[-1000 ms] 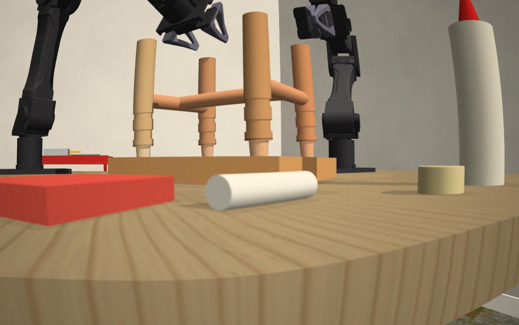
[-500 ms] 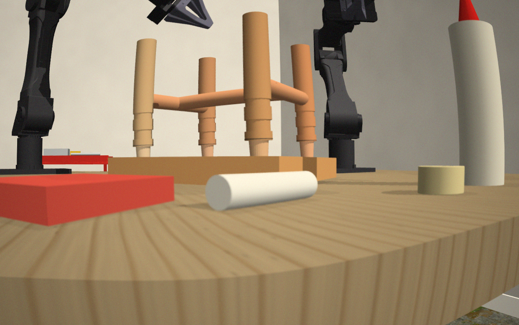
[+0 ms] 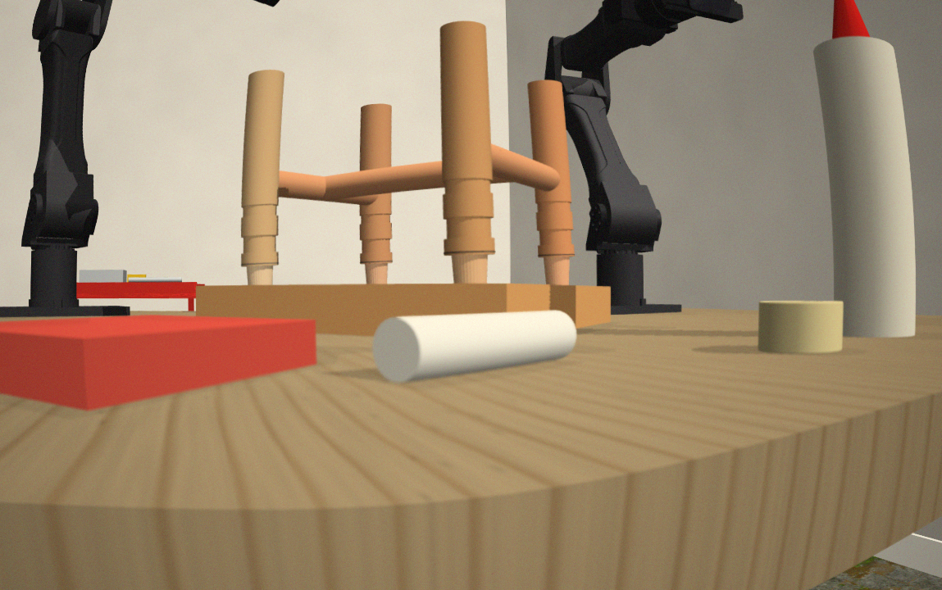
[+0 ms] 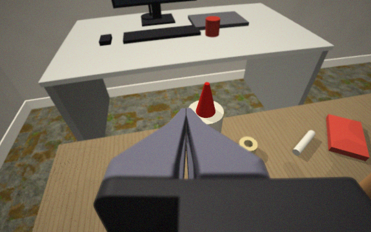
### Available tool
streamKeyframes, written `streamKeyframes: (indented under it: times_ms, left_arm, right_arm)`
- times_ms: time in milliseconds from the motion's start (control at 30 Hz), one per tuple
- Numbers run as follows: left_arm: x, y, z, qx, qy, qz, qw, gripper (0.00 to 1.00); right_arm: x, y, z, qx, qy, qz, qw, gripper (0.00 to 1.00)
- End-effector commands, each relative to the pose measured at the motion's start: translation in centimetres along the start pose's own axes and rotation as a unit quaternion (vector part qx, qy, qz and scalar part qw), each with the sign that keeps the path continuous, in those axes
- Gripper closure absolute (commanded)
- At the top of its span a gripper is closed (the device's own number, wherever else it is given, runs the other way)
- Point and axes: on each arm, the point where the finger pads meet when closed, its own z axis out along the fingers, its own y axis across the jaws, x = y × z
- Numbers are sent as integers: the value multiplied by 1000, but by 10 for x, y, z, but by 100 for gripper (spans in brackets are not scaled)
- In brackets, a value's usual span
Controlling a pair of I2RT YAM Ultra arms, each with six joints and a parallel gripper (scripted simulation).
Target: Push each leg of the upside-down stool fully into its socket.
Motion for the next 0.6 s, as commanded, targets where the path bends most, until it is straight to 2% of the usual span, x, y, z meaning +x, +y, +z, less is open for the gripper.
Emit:
streamKeyframes:
  times_ms: [0, 67, 133, 233, 267, 300, 367, 567]
  left_arm:
    - [-29, 0, -11, 3, -39, -1, 999, 100]
    - [-28, 8, -8, -14, -36, -2, 999, 100]
    - [-25, 1, -11, -4, -31, -1, 1000, 100]
    - [-27, -2, -12, 2, -33, 0, 999, 100]
    - [-22, 2, -7, -4, -26, -1, 1000, 100]
    - [-12, -7, 2, 12, -5, 0, 1000, 100]
    - [-6, -10, 1, 17, 11, -1, 1000, 100]
    - [14, -33, 3, 47, 85, 4, 995, 100]
  right_arm:
    - [-19, -2, -7, 17, -28, -13, 999, 100]
    - [-30, -18, -19, 39, -37, -18, 998, 100]
    - [-23, -20, -7, 33, -27, -12, 999, 100]
    - [-18, -17, -3, 27, -22, -10, 999, 100]
    - [-21, -8, -11, 20, -24, -11, 999, 100]
    - [-30, -3, -14, 18, -26, -14, 999, 100]
    - [-12, -1, 2, 4, 5, 9, 1000, 100]
    - [-11, 18, 10, -15, 52, 48, 997, 100]
